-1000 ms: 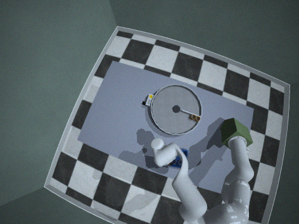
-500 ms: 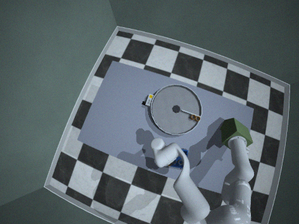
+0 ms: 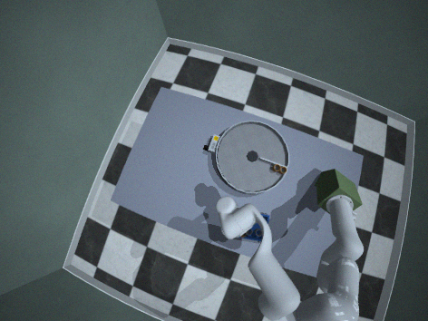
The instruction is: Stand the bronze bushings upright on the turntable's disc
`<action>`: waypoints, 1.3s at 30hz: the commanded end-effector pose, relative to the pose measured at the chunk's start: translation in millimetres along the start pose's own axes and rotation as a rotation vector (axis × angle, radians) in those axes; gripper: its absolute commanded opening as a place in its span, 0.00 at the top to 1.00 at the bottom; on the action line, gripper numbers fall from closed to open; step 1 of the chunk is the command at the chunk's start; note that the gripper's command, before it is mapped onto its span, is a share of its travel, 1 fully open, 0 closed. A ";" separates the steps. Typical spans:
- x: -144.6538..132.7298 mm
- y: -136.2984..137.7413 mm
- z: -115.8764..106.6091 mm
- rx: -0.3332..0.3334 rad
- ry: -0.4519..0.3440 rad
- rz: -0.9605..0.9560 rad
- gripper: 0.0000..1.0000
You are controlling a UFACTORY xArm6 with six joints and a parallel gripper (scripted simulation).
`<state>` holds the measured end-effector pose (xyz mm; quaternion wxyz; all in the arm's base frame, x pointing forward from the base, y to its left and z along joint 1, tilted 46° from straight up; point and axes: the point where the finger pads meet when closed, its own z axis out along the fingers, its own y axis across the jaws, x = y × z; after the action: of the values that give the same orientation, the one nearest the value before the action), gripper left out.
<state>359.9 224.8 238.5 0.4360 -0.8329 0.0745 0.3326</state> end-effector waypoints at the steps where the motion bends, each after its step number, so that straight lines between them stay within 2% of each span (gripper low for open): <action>1: 5.9 11.4 -5.8 0.001 0.002 -0.001 1.00; 5: 18.4 36.6 -16.0 0.001 0.002 -0.001 1.00; 9: 36.7 73.6 -31.0 0.001 0.002 -0.001 1.00; 11: 36.7 73.6 -31.0 0.001 0.002 -0.001 1.00; 21: 87.5 176.0 -72.7 0.001 0.002 -0.001 1.00; 26: 108.7 218.9 -90.1 0.001 0.002 -0.001 1.00; 28: 108.7 218.9 -90.1 0.001 0.002 -0.001 1.00; 33: 123.9 249.5 -102.5 0.001 0.002 -0.001 1.00; 39: 132.9 267.8 -110.0 0.001 0.002 -0.001 1.00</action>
<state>400.3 10.5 29.0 0.4360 -0.8334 0.0761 0.3310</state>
